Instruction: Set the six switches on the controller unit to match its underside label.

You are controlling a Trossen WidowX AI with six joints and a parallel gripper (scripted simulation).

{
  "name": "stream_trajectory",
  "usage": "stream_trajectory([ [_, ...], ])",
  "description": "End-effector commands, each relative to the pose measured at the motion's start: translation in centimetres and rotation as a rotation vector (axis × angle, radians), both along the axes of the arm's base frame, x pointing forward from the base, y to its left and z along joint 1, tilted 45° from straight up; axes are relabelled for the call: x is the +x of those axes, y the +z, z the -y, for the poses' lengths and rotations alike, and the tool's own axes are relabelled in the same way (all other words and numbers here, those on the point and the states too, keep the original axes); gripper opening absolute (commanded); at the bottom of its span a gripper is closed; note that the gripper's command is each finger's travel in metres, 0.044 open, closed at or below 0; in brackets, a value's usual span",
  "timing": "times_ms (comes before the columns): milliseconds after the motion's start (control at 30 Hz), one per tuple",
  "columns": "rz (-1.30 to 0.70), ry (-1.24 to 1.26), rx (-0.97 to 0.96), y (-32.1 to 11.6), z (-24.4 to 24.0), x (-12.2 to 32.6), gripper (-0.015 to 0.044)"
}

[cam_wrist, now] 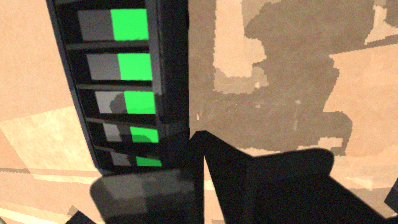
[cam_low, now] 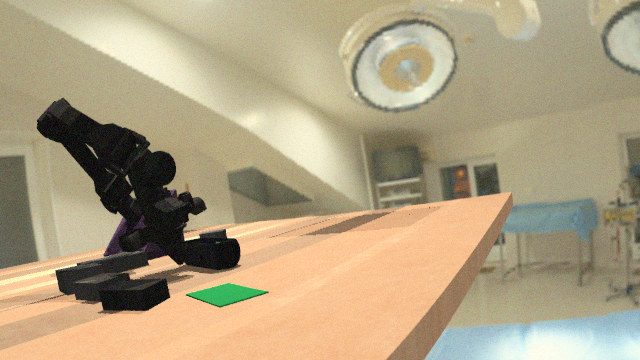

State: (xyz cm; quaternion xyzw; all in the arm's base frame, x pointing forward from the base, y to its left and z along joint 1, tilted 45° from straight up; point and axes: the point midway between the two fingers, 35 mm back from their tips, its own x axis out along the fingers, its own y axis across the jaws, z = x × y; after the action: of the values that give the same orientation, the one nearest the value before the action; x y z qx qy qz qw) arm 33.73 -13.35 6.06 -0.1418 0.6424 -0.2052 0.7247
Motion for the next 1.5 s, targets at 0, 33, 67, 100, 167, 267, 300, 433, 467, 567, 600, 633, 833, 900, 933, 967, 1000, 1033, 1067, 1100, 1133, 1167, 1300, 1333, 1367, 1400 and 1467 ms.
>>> stream_trajectory([
  [0, -0.011, 0.009, 0.015, -0.8, -0.7, 0.3, 0.0],
  [33, -0.011, 0.009, 0.015, -0.9, -0.7, 0.3, 0.0],
  [67, -0.011, 0.009, 0.015, -0.9, -0.7, 0.3, 0.0],
  [100, -0.011, 0.009, 0.015, -1.0, -0.8, 0.3, 0.0],
  [167, -0.011, 0.009, 0.015, -1.0, -0.9, 0.4, 0.0],
  [267, -0.011, 0.009, 0.015, -1.1, -1.0, 0.4, 0.0],
  [300, -0.011, 0.009, 0.015, -1.2, -1.0, 0.5, 0.0],
  [433, -0.011, 0.009, 0.015, -1.3, -1.2, 0.6, 0.0],
  [467, -0.011, 0.009, 0.015, -1.3, -1.2, 0.6, 0.0],
  [567, -0.011, 0.009, 0.015, -1.4, -1.3, 0.7, 0.0],
  [600, -0.011, 0.009, 0.015, -1.5, -1.3, 0.7, 0.0],
  [633, -0.011, 0.009, 0.015, -1.5, -1.4, 0.7, 0.0],
  [833, -0.011, 0.009, 0.015, -1.7, -1.6, 0.9, 0.0],
  [900, -0.01, 0.009, 0.015, -1.8, -1.7, 1.0, 0.0],
  [933, -0.01, 0.009, 0.015, -1.8, -1.7, 1.0, 0.0],
  [967, -0.01, 0.009, 0.015, -1.8, -1.7, 1.1, 0.0],
  [1000, -0.01, 0.009, 0.015, -1.9, -1.8, 1.1, 0.0],
  [1033, -0.01, 0.009, 0.015, -1.9, -1.8, 1.1, 0.0],
  [1067, -0.01, 0.009, 0.015, -1.9, -1.8, 1.2, 0.0],
  [1100, -0.01, 0.009, 0.015, -2.0, -1.9, 1.2, 0.0],
  [1133, -0.01, 0.009, 0.015, -2.0, -1.9, 1.2, 0.0],
  [1167, -0.01, 0.009, 0.015, -2.0, -1.9, 1.3, 0.0],
  [1300, -0.01, 0.009, 0.015, -2.2, -2.1, 1.4, 0.0],
  [1333, -0.01, 0.009, 0.016, -2.2, -2.1, 1.5, 0.0],
  [1367, -0.01, 0.009, 0.016, -2.2, -2.2, 1.5, 0.0],
  [1400, -0.01, 0.009, 0.016, -2.3, -2.2, 1.6, 0.0],
  [1467, -0.01, 0.009, 0.016, -2.3, -2.3, 1.6, 0.0],
])
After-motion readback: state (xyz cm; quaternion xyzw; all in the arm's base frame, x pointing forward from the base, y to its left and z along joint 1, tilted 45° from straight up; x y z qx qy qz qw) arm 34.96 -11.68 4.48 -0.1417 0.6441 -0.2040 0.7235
